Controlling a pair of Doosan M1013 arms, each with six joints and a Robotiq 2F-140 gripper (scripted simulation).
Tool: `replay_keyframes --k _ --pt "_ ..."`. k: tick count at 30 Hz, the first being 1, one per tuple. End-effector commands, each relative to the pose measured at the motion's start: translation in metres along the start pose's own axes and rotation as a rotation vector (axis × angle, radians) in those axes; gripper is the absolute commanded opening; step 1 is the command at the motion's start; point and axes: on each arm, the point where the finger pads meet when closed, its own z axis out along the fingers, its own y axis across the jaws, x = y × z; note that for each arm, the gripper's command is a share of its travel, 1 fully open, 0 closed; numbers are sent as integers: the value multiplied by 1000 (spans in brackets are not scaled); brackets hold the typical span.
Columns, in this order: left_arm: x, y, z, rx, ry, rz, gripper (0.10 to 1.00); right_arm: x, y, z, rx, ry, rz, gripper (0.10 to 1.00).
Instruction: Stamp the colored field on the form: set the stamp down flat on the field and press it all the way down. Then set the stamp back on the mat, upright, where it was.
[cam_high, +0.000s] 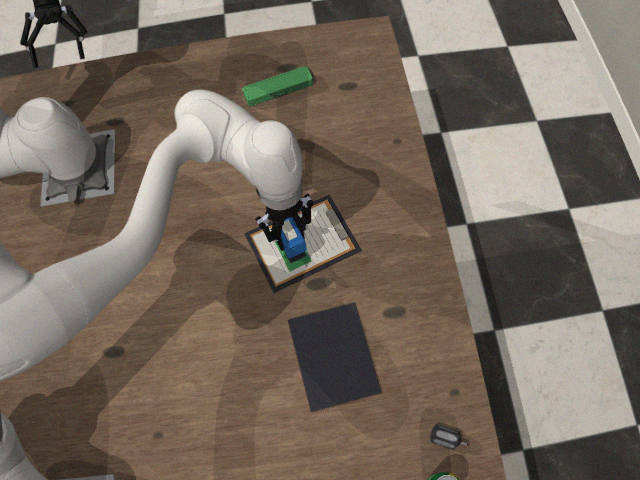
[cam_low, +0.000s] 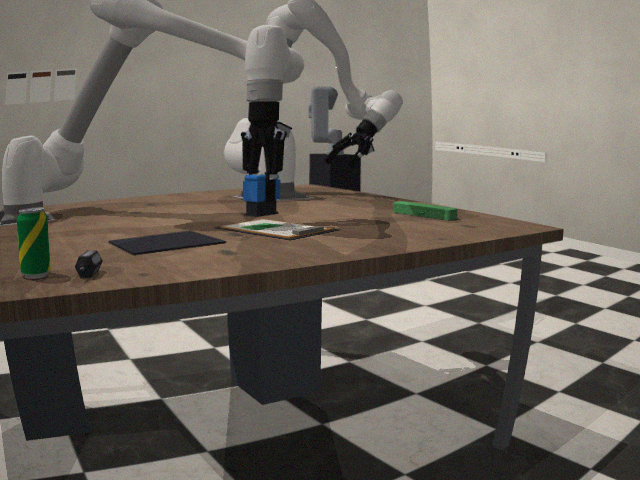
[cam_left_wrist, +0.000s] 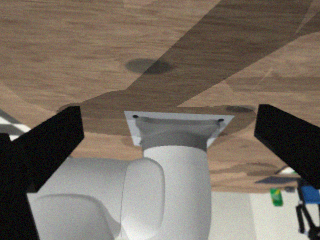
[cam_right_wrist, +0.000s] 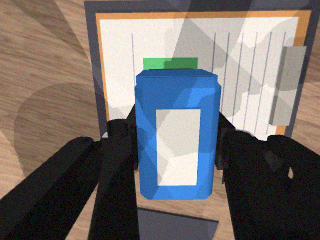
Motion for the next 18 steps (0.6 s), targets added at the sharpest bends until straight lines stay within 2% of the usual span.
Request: replay_keyframes --k 1,11,18 --pt "1 2 -4 -9 2 5 1000 1 -1 6 0 0 6 267" --pt "1 2 -4 -9 2 5 1000 2 0 28 0 0 6 267" --pt "1 2 -4 -9 2 5 1000 3 1 30 -3 1 7 267"
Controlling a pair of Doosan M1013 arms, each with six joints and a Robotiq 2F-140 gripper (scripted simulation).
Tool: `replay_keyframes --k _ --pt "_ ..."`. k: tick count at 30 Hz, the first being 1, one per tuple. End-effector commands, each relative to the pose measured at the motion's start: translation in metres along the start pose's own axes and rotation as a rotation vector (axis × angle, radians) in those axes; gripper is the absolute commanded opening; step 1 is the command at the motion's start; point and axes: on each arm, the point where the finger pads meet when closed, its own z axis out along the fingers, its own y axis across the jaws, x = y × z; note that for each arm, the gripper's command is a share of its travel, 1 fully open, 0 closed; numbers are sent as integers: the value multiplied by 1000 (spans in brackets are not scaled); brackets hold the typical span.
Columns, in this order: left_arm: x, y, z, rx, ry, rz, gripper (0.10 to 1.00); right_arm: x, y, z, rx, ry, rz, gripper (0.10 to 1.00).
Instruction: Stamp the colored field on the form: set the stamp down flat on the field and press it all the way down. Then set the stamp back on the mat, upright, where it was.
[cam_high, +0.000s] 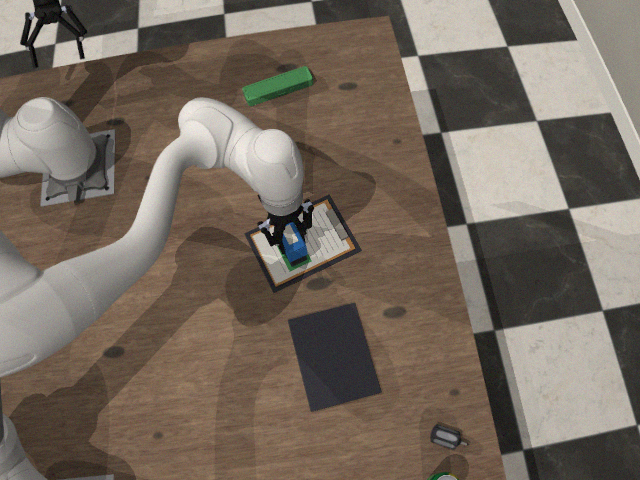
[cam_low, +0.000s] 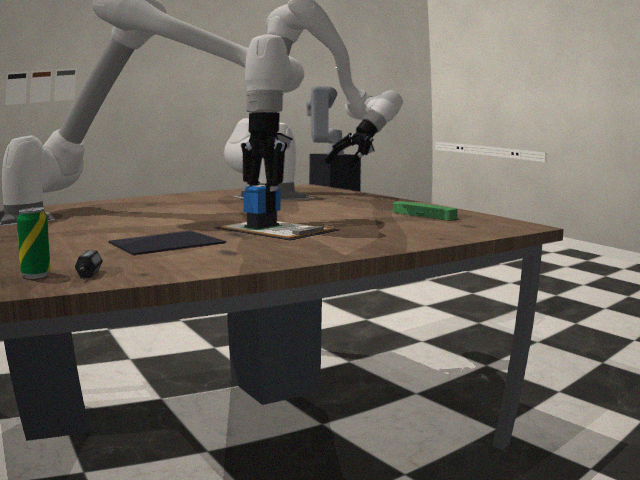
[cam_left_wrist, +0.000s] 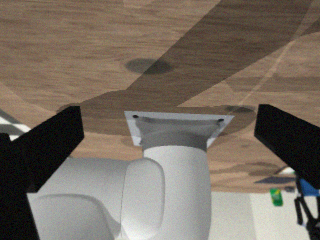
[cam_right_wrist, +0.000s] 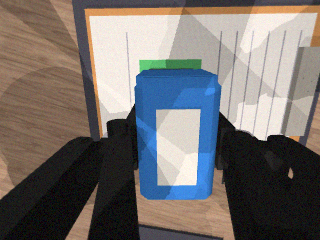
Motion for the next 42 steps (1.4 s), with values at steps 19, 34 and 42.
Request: replay_keyframes --k 19,34,42 --pt "1 2 -4 -9 2 5 1000 1 -1 17 1 -1 6 267" --pt "1 2 -4 -9 2 5 1000 1 -1 27 0 0 6 267" --pt "1 2 -4 -9 2 5 1000 1 -1 29 0 0 6 267"
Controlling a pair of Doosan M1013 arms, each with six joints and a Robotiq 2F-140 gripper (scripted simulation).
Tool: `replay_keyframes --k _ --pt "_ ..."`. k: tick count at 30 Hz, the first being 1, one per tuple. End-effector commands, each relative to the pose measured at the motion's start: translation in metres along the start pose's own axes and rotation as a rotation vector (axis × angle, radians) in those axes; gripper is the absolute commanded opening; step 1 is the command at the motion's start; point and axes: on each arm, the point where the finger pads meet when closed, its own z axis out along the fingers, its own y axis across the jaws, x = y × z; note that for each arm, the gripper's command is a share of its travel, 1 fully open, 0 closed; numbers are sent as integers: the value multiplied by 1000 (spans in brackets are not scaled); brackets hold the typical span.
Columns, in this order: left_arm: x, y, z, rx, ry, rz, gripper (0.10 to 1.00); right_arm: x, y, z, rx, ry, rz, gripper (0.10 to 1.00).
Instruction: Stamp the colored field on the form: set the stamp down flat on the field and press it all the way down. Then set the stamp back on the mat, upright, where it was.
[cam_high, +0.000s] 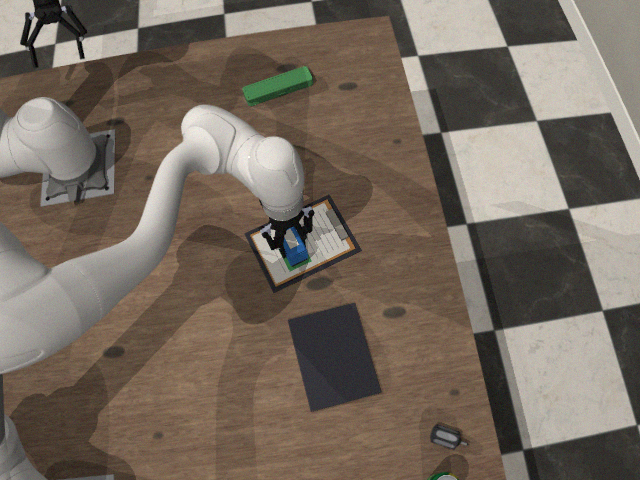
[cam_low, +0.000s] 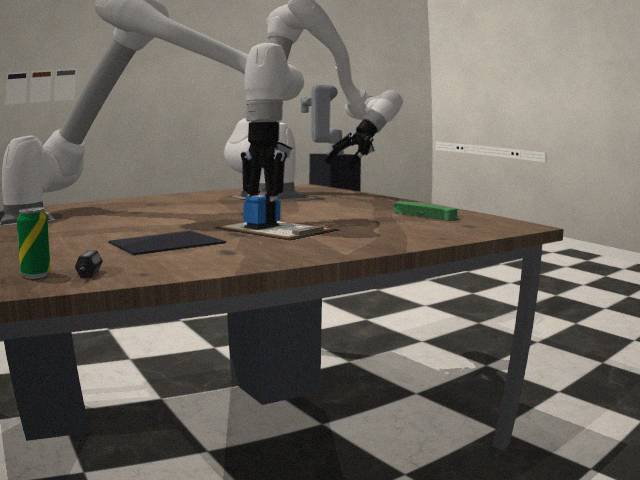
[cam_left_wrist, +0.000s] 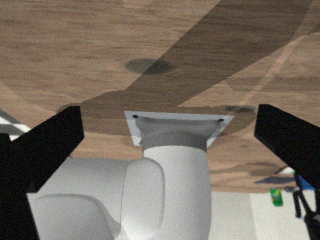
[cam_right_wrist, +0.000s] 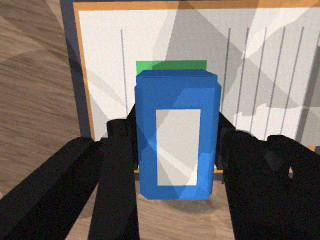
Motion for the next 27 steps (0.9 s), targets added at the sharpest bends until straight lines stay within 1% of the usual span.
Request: replay_keyframes --k 1,18,24,27 --pt "1 2 -4 -9 2 5 1000 1 -1 6 1 0 6 267" --pt "1 2 -4 -9 2 5 1000 1 -1 5 1 -1 6 267" --pt "1 2 -4 -9 2 5 1000 2 1 -13 -2 1 6 267" --pt "1 2 -4 -9 2 5 1000 1 0 -15 -1 1 6 267"
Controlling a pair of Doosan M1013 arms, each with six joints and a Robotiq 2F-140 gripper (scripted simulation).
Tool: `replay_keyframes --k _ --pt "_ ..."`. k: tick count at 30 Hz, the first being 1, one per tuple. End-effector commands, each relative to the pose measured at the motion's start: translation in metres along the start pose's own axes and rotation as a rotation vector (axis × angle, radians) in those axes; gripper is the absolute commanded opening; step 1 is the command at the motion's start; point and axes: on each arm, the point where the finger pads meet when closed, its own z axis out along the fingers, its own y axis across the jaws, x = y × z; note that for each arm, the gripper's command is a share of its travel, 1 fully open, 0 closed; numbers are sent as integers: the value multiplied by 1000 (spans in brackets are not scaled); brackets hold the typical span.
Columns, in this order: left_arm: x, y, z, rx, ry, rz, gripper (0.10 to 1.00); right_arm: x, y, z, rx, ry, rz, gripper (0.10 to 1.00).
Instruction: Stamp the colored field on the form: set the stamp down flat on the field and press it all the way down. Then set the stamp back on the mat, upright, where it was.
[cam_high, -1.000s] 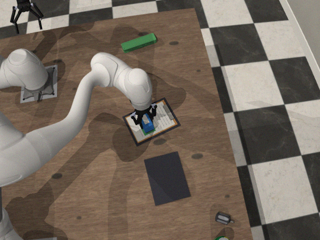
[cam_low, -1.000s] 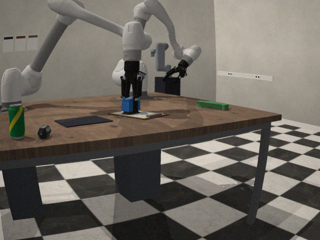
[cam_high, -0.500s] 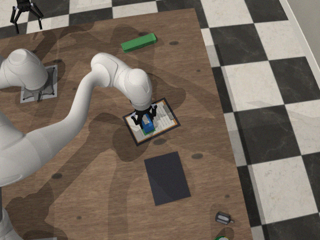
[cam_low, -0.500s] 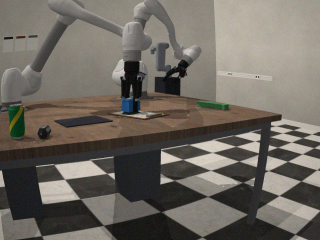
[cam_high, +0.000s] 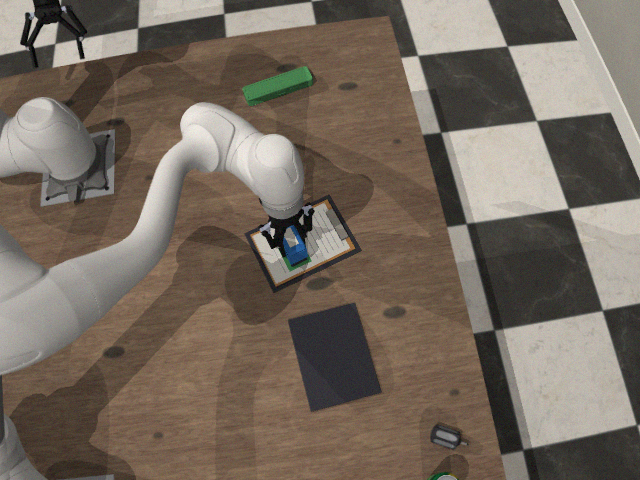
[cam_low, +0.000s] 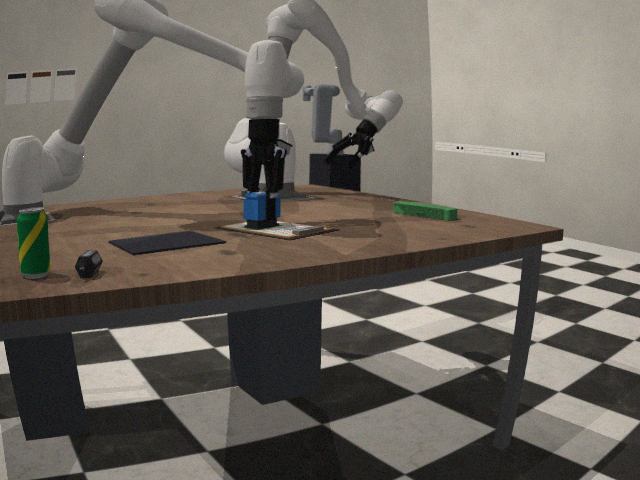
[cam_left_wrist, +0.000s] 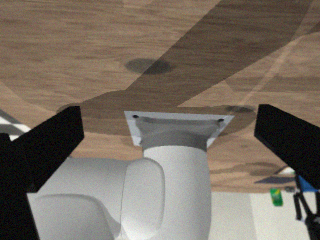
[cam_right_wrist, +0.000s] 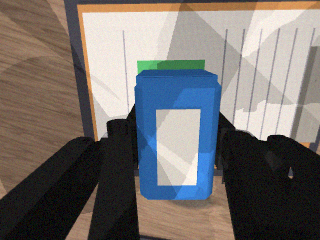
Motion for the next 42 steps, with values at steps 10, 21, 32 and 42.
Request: replay_keyframes --k 10,21,32,42 --pt "1 2 -4 -9 2 5 1000 1 -1 -19 0 0 6 267" --pt "1 2 -4 -9 2 5 1000 1 0 -19 -1 0 6 267" --pt "1 2 -4 -9 2 5 1000 2 0 -60 -3 1 6 267" --pt "1 2 -4 -9 2 5 1000 1 0 -59 -1 0 7 267"
